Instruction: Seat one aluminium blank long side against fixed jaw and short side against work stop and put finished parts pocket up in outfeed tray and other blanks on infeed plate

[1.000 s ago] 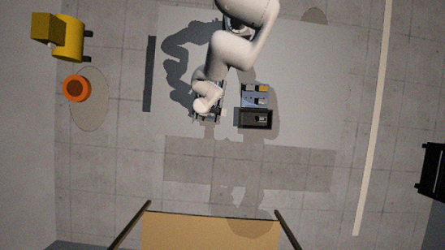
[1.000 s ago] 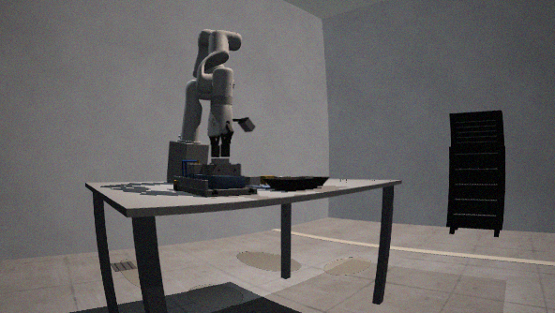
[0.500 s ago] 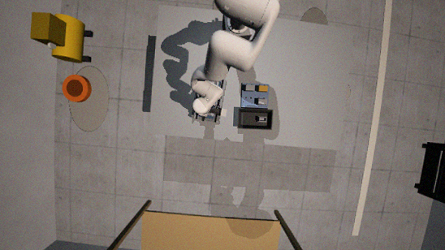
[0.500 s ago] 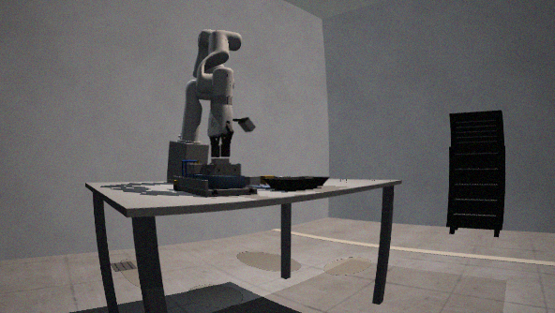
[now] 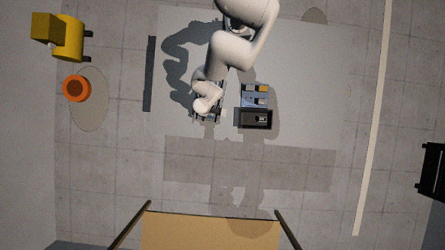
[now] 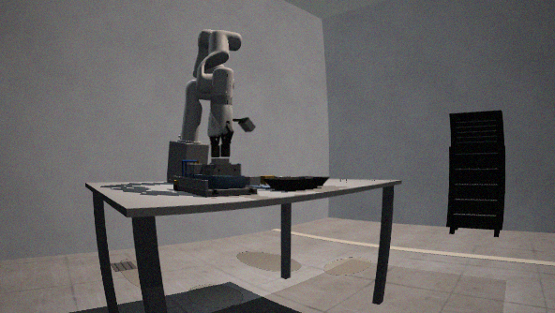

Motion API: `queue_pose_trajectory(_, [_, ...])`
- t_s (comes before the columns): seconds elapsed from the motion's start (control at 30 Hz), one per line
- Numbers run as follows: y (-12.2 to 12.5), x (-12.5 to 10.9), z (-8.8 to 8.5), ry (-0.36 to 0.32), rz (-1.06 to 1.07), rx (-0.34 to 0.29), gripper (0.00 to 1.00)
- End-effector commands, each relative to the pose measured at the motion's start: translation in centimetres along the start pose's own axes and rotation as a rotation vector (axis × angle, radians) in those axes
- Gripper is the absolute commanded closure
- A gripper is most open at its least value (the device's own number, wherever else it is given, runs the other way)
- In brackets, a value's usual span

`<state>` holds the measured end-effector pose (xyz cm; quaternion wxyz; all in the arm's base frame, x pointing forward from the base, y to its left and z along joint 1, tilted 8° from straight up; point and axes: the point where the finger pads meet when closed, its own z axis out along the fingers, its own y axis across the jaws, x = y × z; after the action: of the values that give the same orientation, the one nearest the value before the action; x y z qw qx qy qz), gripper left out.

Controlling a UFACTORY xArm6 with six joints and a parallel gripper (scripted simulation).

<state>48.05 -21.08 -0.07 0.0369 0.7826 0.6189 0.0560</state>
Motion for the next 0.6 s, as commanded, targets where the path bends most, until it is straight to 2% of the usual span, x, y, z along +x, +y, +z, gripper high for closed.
queue_pose_trajectory(0.0, [0.17, -0.03, -0.12, -0.001, 0.0, -0.004, 0.31])
queue_pose_trajectory(0.57, [0.17, -0.03, 0.32, -0.001, 0.0, -0.004, 0.31])
